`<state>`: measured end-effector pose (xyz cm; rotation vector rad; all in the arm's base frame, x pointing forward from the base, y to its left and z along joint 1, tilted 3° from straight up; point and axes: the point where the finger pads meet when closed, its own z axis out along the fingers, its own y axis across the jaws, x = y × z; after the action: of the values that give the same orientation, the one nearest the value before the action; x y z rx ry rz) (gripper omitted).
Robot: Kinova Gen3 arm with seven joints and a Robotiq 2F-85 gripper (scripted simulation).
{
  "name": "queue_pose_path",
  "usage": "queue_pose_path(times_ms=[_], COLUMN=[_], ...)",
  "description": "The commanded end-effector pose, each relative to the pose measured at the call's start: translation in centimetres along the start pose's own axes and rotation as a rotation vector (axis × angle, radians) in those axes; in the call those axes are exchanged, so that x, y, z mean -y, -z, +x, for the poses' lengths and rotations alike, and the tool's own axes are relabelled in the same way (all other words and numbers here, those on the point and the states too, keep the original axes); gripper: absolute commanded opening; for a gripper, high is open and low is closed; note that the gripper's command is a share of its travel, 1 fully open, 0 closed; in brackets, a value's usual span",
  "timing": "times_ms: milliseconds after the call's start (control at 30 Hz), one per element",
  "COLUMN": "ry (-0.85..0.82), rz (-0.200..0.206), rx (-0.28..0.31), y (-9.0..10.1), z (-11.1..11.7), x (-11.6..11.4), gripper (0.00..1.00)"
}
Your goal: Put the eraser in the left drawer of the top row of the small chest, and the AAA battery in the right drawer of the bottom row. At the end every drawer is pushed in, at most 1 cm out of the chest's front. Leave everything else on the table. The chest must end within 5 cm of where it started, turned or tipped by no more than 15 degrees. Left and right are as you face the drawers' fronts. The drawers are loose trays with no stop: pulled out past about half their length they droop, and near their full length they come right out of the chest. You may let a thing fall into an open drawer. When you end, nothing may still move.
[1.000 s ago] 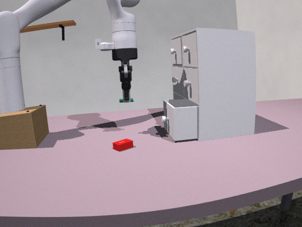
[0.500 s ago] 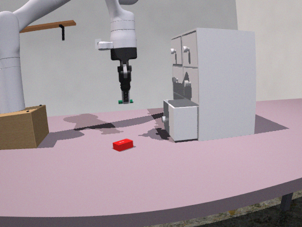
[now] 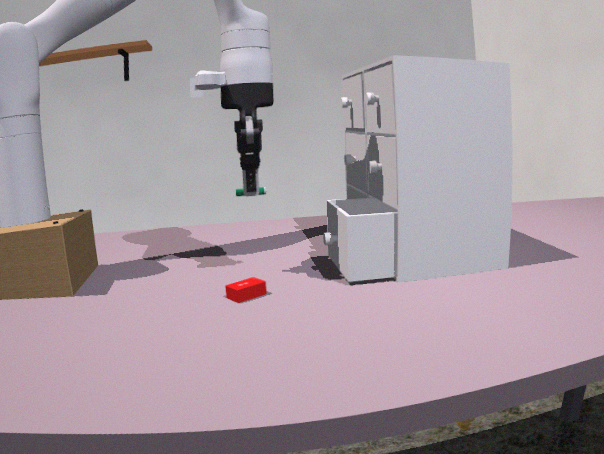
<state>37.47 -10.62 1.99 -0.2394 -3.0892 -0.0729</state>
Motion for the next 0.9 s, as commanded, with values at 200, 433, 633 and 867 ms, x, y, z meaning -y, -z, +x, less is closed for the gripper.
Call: queue_pose_path(times_ms=[200,433,633,867], ry=[0.002,0.002,0.002,0.002], rz=[-0.001,0.0,0.0,0.0], rx=[0.007,0.032,0.078,0.178], y=[0.22,0.17,0.14,0.1], z=[-0.13,-0.11,-0.06,0.07], x=[-0.08,-0.05,-0.04,-0.02], gripper=[0.05,0.05,0.05,0.05])
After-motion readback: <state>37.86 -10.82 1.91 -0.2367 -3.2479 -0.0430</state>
